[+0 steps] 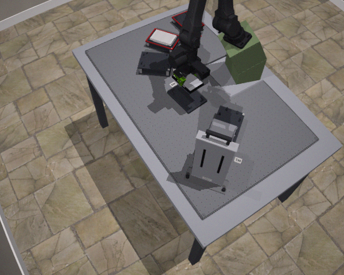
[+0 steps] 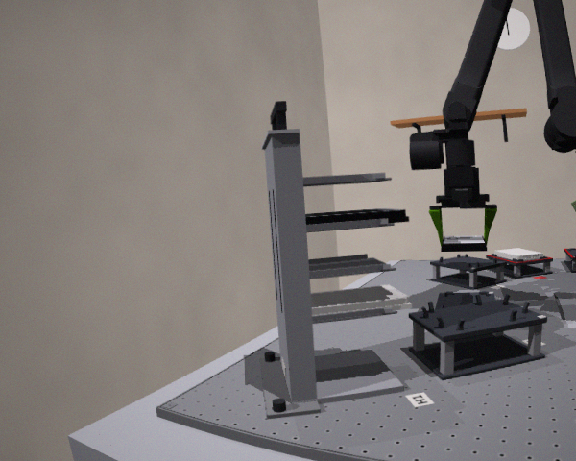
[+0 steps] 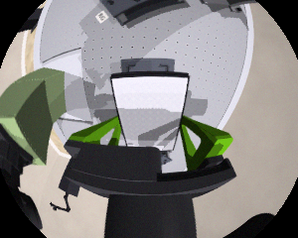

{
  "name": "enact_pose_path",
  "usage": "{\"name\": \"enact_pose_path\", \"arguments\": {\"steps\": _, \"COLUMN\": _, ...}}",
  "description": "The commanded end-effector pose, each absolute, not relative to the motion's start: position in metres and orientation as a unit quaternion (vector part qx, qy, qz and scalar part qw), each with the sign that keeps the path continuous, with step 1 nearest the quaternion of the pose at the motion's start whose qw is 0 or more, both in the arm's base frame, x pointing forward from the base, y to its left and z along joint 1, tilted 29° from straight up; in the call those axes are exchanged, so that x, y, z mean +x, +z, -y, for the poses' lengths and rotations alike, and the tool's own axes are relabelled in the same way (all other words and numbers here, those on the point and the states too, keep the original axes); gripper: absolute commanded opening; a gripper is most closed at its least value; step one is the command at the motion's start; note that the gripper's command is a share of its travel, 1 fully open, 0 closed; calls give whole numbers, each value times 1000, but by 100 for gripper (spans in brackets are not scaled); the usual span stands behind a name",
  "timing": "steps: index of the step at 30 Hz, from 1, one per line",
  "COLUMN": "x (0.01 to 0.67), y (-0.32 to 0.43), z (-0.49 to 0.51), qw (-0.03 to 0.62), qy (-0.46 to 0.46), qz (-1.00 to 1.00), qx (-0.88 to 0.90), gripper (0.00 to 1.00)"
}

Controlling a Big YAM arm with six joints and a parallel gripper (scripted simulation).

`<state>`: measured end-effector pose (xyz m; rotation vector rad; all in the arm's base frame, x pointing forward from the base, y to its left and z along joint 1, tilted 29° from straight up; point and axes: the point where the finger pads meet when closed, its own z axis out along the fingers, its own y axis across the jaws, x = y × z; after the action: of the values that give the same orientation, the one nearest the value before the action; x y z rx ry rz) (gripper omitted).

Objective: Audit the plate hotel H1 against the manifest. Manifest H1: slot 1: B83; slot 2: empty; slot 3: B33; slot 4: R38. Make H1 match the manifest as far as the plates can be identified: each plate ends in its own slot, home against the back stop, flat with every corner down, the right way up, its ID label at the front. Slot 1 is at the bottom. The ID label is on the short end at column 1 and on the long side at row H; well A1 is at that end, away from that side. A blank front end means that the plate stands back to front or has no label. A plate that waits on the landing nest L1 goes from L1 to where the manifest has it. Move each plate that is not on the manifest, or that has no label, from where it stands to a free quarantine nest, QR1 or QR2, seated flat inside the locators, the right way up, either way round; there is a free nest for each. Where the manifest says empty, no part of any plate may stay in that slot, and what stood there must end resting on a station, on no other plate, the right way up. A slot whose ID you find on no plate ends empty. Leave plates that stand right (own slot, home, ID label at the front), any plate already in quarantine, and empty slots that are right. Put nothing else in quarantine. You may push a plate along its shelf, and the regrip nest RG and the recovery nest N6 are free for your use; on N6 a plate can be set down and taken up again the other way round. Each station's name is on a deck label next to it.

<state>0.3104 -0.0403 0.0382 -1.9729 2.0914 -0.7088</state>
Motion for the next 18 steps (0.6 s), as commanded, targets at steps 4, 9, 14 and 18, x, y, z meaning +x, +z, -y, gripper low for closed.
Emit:
{"name": "enact_pose_path", "arguments": {"steps": 4, "x": 314, "y": 62, "z": 34, "qw": 101, "qy": -244, "qz": -705, "qx": -658, "gripper": 86}}
{"name": "enact_pose_path", "arguments": {"steps": 9, "x": 309, "y": 75, "z": 31, "qw": 102, "qy": -245, "qz": -705, "qx": -658, "gripper": 86}}
{"name": "enact_pose_path", "arguments": {"steps": 14, "x": 305, "y": 90, "z": 28, "qw": 105, "qy": -246, "qz": -705, "qx": -657, "gripper": 86}}
{"name": "enact_pose_path", "arguments": {"steps": 18, "x": 297, "y": 88, "z": 27, "qw": 99, "qy": -241, "qz": -705, "qx": -659, "gripper": 86}}
